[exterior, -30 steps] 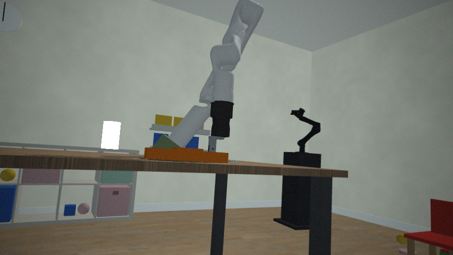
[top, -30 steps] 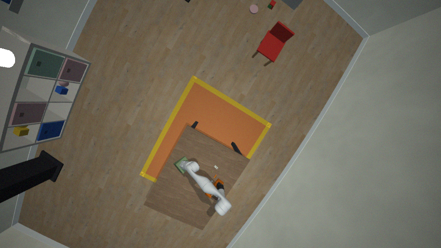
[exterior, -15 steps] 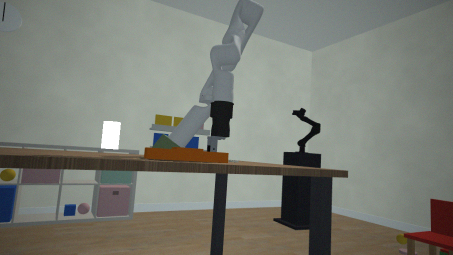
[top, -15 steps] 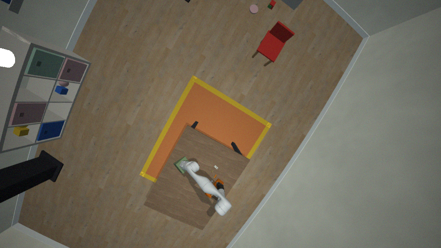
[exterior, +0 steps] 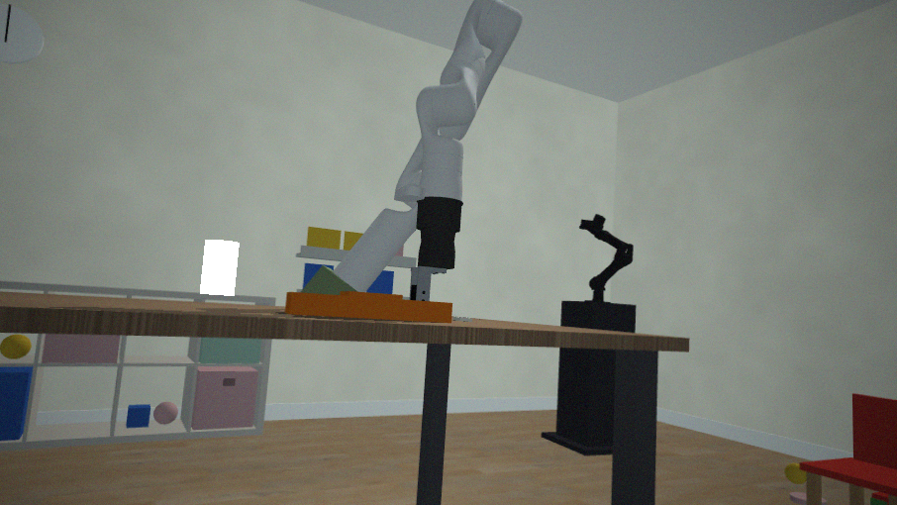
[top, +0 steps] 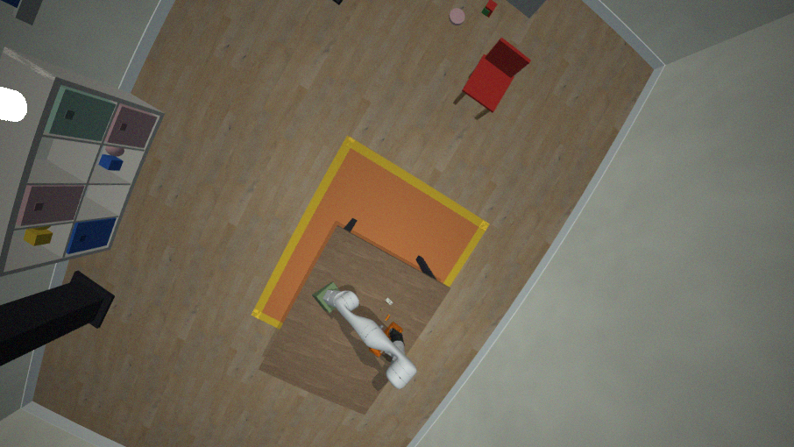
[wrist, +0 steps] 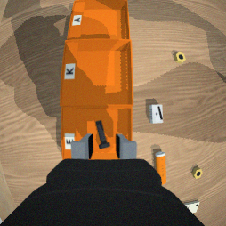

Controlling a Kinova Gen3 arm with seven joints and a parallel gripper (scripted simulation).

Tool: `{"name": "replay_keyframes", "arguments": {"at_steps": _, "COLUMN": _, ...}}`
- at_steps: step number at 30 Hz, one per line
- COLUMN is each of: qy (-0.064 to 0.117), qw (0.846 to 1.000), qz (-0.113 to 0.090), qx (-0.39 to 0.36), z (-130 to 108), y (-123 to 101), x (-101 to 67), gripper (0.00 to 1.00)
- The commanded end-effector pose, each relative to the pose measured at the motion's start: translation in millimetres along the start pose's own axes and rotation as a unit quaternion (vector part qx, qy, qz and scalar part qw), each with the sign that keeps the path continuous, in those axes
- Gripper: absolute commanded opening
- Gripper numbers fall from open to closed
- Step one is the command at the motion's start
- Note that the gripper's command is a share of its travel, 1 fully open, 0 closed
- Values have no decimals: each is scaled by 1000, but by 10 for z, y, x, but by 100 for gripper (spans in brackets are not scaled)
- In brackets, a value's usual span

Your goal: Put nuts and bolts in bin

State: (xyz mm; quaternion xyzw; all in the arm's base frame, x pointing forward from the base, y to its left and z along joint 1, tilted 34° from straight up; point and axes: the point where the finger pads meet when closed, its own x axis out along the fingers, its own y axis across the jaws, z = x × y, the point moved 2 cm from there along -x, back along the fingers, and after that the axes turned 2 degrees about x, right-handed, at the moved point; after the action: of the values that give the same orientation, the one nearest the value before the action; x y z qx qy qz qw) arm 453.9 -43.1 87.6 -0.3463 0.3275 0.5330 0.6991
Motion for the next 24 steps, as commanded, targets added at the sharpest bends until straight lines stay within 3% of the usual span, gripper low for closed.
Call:
{"name": "replay_keyframes", "arguments": {"at_steps": 1, "qy": 1, "qw": 1000, "qz": -3, "qx": 0, "z": -5, "y": -15, "x": -38, "gripper": 62}}
{"name": "replay_keyframes", "arguments": {"at_steps": 17, "qy": 1, "qw": 1000, "qz": -3, "qx": 0, "z": -5, "y": -15, "x": -225, "gripper": 62}}
{"name": "replay_keyframes", "arguments": {"at_steps": 21, "qy": 1, "qw": 1000, "qz": -3, "qx": 0, "z": -4, "y": -14, "x": -402, "gripper": 62}}
{"name": "replay_keyframes", "arguments": {"at_steps": 24, "qy": 1, "qw": 1000, "qz": -3, "qx": 0, "z": -4, "y": -14, "x": -402, "gripper": 62}}
